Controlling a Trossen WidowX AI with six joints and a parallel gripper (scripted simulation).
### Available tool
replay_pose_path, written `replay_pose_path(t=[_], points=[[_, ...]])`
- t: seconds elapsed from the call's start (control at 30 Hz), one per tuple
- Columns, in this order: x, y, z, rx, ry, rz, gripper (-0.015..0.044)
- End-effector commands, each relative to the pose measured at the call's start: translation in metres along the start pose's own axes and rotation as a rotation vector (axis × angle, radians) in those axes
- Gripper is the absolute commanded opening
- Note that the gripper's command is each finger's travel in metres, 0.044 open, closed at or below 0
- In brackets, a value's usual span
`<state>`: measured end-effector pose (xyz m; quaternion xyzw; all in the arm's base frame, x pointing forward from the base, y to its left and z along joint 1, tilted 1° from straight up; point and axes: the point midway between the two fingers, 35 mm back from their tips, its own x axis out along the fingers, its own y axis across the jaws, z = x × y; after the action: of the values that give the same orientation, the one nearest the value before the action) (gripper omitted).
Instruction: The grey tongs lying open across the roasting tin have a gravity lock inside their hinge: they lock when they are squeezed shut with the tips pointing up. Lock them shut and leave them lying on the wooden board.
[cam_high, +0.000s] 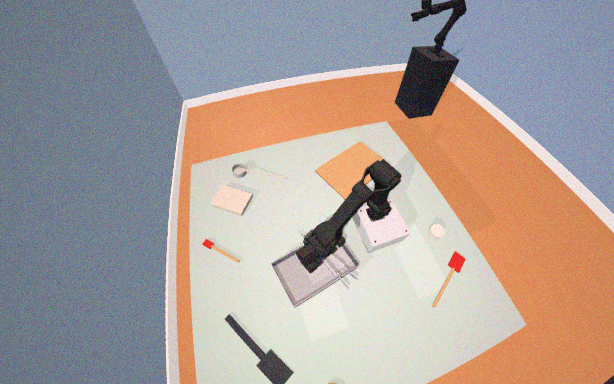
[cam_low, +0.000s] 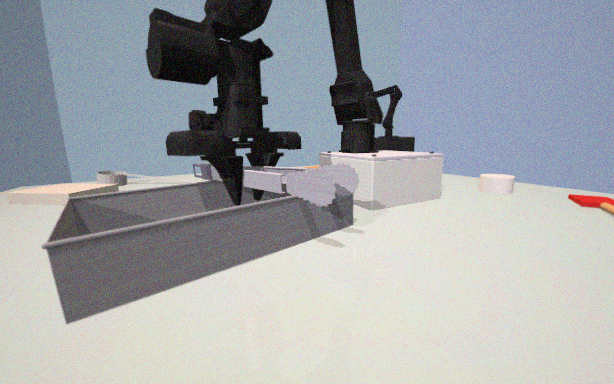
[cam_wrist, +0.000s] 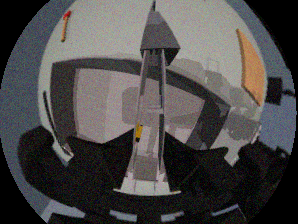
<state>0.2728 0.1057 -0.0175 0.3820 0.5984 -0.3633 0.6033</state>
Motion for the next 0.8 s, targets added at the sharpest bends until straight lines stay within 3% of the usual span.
replay_pose_path(t=[0.0,0.6,0.77], points=[[-0.0003,0.0013,-0.0001,0.000,0.000,0.005,0.0135],[-0.0003,0.0013,-0.0001,0.000,0.000,0.005,0.0015],[-0.0003,0.0013,-0.0001,0.000,0.000,0.005,-0.0117]])
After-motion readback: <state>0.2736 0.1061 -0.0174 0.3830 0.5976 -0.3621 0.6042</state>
